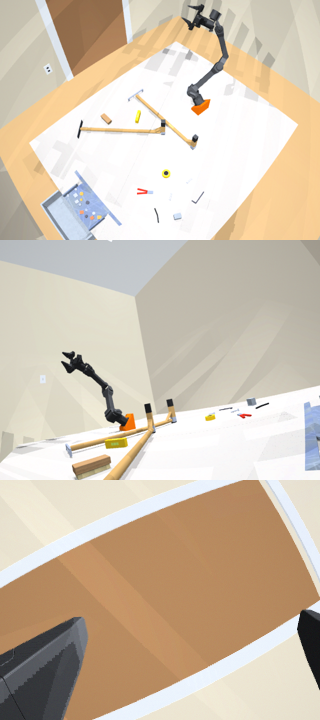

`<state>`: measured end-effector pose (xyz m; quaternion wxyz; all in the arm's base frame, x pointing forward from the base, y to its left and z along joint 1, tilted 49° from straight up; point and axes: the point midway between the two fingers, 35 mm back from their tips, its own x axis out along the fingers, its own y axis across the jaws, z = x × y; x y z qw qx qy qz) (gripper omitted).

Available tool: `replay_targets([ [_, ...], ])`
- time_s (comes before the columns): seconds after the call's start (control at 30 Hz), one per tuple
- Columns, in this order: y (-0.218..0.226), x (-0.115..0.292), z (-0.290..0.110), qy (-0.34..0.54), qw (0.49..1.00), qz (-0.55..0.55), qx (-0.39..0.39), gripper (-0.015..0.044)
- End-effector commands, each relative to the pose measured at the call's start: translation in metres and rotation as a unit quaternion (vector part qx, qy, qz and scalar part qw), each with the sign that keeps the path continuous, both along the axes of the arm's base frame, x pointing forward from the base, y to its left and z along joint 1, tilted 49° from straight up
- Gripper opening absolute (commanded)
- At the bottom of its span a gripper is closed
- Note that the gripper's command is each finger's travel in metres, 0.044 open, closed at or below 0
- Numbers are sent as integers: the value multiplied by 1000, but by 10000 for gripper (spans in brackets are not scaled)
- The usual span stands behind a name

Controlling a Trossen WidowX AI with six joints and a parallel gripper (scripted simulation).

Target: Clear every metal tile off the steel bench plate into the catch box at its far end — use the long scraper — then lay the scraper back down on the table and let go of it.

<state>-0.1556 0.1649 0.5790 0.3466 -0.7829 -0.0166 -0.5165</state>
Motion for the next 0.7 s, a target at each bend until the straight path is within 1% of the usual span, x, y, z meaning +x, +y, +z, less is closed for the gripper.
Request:
replay_targets([
  [0.0, -12, -16, 8, -18, 1000, -9, -3, 440],
  [0.67, -78, -79, 31, -91, 995, -37, 14, 440],
])
